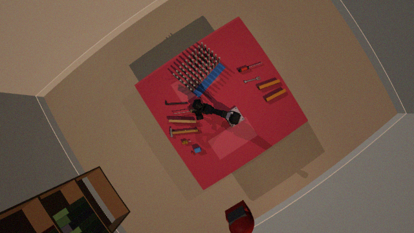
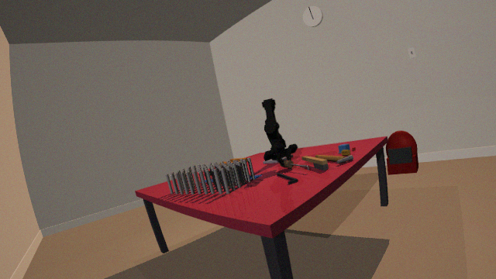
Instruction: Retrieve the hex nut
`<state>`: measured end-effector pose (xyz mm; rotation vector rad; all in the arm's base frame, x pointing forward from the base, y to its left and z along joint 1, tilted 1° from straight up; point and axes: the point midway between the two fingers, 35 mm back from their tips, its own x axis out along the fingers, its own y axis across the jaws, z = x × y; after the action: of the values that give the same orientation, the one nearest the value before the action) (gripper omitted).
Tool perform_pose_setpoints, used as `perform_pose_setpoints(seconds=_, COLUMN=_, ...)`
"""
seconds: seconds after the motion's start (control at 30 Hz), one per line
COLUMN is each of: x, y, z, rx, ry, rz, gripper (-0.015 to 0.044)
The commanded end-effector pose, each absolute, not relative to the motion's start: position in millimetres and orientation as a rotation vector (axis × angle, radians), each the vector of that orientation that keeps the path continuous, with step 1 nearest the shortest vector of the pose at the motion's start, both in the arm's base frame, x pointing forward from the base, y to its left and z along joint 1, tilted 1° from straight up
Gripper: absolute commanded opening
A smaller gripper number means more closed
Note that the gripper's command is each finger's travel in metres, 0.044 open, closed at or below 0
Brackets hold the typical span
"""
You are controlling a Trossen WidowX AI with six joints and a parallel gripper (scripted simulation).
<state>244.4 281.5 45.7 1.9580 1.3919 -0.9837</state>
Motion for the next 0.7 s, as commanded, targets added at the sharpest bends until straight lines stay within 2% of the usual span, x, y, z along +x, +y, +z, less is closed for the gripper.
perform_pose_setpoints(seconds=0.0, x=243.5, y=280.4, z=41.6, rx=1.961, ry=1.388, rz=-0.985, gripper=0.0)
perform_pose_setpoints(seconds=0.17, x=242.6, y=279.6, z=37.9, rx=1.961, ry=1.388, rz=-0.985, gripper=0.0)
perform_pose_setpoints(seconds=0.67, x=243.3, y=280.5, z=41.1, rx=1.958, ry=1.392, rz=-0.984, gripper=0.0394)
